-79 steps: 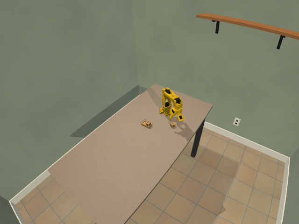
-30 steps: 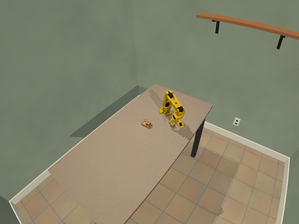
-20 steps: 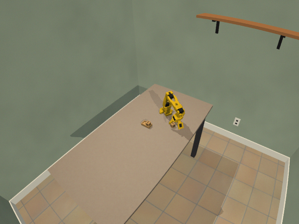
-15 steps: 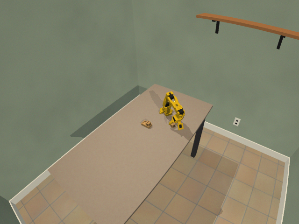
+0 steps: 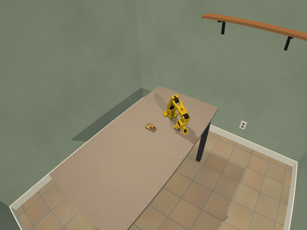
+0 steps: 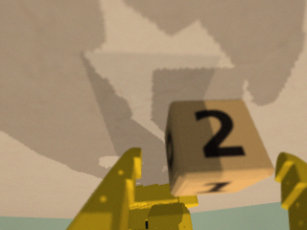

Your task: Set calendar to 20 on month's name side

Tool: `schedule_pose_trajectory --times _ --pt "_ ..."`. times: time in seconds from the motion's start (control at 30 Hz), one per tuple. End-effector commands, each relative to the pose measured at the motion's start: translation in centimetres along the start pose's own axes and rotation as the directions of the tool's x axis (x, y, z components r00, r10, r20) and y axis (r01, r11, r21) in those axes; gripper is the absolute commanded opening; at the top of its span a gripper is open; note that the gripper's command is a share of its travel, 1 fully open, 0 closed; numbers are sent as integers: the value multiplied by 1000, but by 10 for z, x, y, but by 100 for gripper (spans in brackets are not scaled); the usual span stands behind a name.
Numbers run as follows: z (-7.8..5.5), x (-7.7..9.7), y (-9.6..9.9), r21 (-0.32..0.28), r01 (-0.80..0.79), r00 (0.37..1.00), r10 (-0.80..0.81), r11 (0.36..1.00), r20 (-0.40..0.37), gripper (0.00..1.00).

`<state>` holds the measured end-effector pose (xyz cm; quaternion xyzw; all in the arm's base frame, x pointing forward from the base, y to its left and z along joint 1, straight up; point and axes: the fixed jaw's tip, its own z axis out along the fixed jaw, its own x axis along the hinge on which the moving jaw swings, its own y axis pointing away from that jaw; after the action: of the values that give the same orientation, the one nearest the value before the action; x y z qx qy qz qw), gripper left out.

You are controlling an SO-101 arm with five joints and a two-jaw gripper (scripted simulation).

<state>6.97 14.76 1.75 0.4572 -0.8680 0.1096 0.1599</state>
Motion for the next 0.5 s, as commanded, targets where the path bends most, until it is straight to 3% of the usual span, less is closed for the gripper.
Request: schedule_pose_trajectory --times 0.0,0.47 --pt "-5 -5 3 -2 4 999 -4 1000 44 35" --pt "-5 -5 2 -3 4 999 -4 1000 43 34"
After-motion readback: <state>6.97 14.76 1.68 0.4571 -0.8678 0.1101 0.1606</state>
